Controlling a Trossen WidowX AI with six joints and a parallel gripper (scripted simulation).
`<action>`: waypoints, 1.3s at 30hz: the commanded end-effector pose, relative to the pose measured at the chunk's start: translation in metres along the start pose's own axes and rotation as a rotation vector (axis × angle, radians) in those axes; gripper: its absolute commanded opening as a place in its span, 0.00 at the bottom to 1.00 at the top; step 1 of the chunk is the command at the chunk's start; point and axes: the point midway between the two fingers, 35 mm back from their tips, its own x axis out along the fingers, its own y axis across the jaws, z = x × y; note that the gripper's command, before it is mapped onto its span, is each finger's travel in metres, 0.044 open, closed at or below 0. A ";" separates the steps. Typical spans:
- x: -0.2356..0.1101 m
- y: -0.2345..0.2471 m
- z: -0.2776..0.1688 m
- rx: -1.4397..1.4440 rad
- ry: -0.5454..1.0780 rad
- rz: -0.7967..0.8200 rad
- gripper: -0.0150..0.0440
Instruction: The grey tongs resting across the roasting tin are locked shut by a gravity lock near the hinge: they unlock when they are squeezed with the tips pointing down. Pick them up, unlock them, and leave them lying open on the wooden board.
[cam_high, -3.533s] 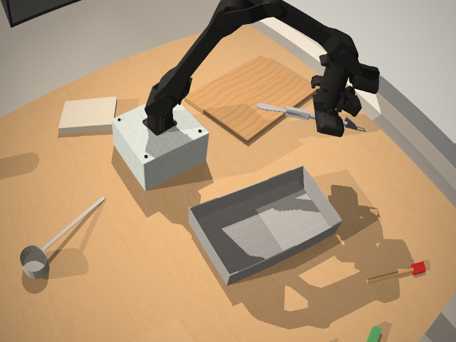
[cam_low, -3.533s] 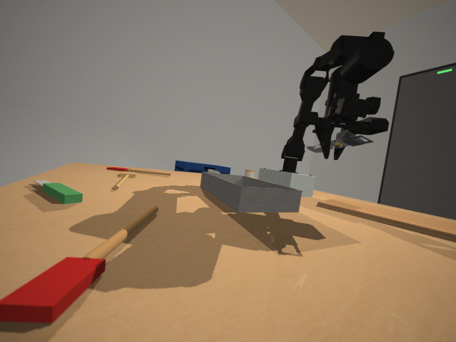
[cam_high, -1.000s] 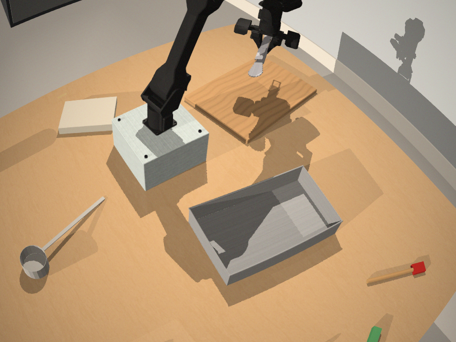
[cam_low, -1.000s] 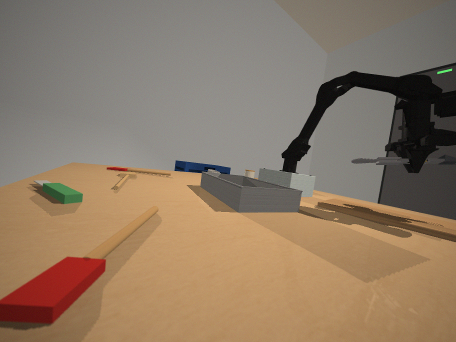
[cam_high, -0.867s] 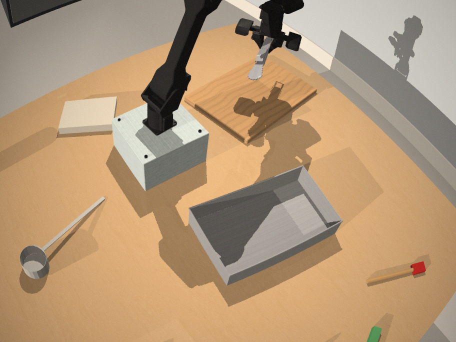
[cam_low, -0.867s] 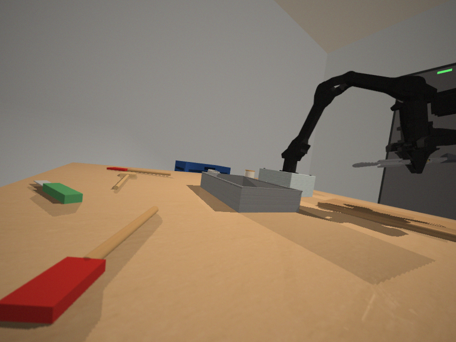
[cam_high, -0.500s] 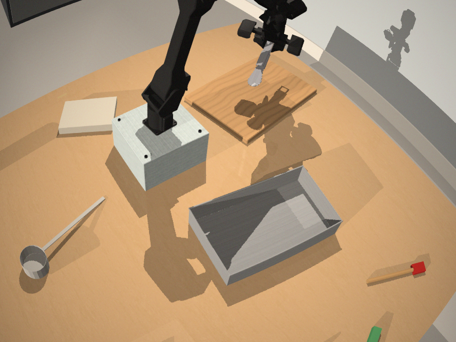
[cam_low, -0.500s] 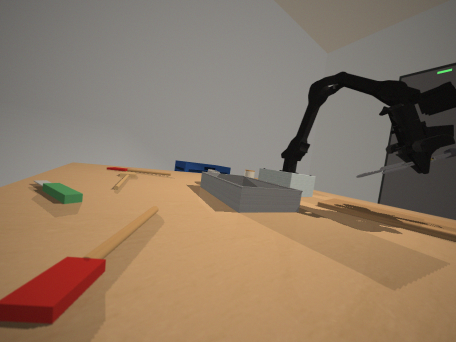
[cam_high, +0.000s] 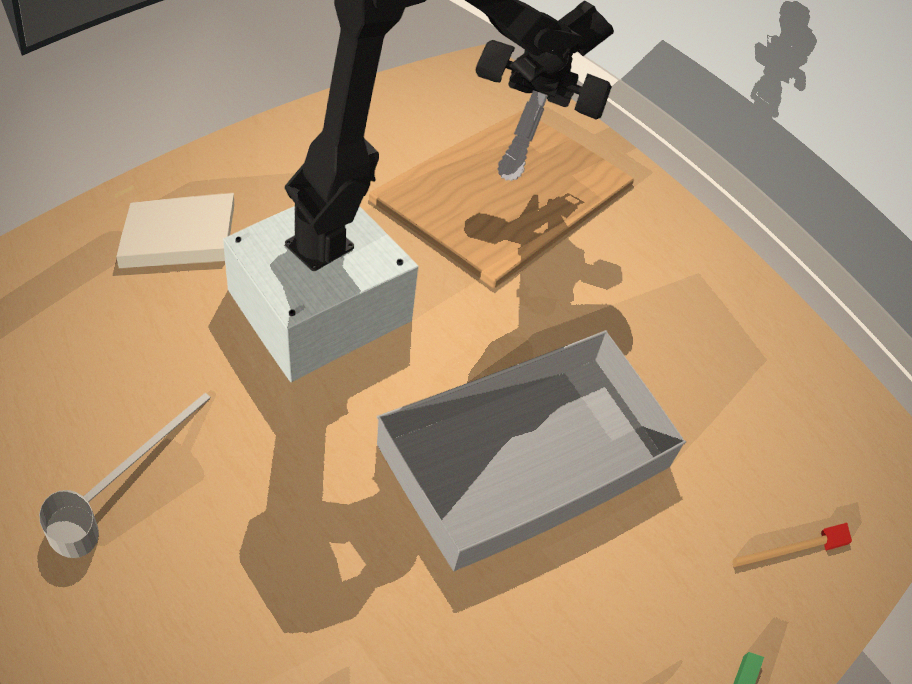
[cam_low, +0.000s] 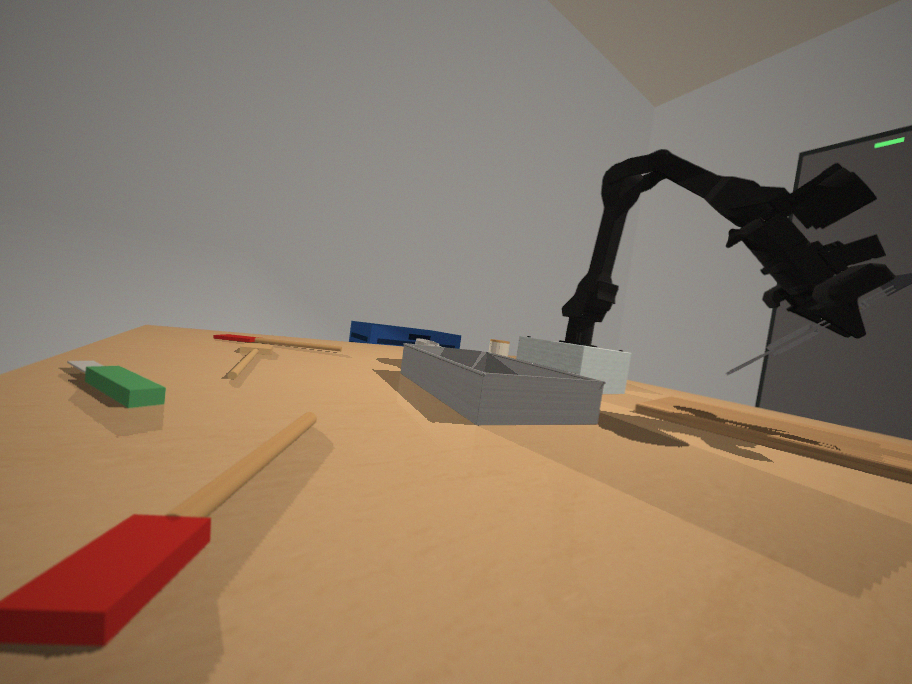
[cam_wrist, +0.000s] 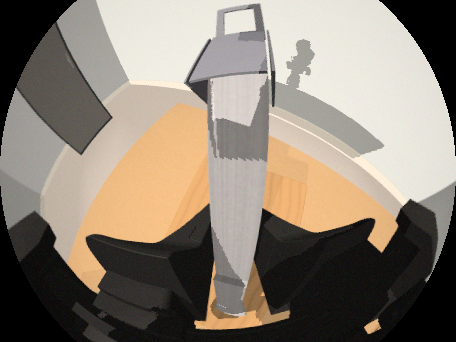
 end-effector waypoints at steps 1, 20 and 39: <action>-0.009 0.001 0.004 -0.008 -0.096 0.005 0.00; -0.046 0.017 -0.006 -0.108 -0.429 0.033 0.00; -0.052 0.021 -0.008 -0.129 -0.468 0.038 0.00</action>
